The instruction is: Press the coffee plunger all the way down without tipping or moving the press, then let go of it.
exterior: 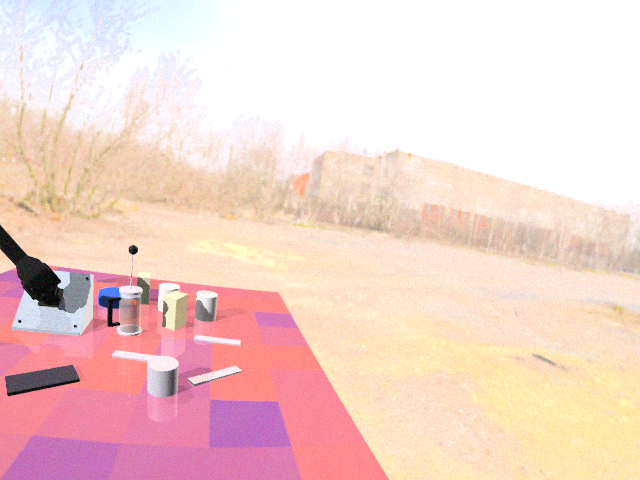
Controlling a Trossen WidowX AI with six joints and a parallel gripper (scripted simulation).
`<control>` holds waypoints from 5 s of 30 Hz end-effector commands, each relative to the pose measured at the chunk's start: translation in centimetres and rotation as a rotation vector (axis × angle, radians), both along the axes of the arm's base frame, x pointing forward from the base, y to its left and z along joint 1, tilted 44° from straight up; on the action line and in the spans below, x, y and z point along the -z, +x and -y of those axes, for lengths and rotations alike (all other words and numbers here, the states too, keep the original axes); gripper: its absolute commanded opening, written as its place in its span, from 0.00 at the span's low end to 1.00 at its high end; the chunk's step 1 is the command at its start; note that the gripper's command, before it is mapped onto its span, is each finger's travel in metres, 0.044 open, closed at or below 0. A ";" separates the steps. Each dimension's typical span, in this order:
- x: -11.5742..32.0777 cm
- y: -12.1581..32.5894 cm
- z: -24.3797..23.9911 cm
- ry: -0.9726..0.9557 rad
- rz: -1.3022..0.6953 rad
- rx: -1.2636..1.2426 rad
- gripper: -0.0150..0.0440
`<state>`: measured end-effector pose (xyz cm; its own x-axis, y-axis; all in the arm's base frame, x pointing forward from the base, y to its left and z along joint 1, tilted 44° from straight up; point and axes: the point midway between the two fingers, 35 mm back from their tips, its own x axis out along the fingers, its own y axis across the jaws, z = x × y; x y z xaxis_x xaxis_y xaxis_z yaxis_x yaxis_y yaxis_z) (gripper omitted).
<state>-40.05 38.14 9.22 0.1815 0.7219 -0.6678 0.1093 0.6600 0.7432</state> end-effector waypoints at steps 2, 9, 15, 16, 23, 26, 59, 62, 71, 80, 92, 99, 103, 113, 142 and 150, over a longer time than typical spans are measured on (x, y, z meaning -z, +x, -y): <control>-0.1 0.5 -0.3 -0.003 0.013 0.001 1.00; -1.9 9.0 -3.9 -0.060 0.221 0.038 1.00; -3.2 17.9 -5.7 -0.179 0.410 0.057 1.00; -3.5 19.6 -5.7 -0.205 0.445 0.062 1.00; -5.3 30.7 -4.6 -0.408 0.653 0.088 1.00; -6.1 35.2 -3.3 -0.512 0.732 0.093 1.00; -7.6 59.9 23.0 -1.556 0.964 -0.026 1.00; -7.2 59.8 23.5 -1.558 0.964 -0.022 1.00; -6.9 60.3 23.7 -1.556 0.960 -0.024 1.00; -6.3 61.5 24.2 -1.553 0.957 -0.026 1.00; -6.0 63.2 25.0 -1.559 0.965 -0.019 1.00; -6.0 63.2 25.1 -1.559 0.966 -0.018 0.78; -6.0 63.2 25.1 -1.559 0.966 -0.018 0.60; -6.0 63.2 25.1 -1.559 0.966 -0.018 0.46; -2.9 63.7 27.3 -1.554 0.951 -0.022 0.46; -1.9 63.9 28.1 -1.553 0.950 -0.023 0.46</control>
<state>23.91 11.18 12.80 0.8754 -0.3623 -0.3200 0.0656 0.7449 -0.6639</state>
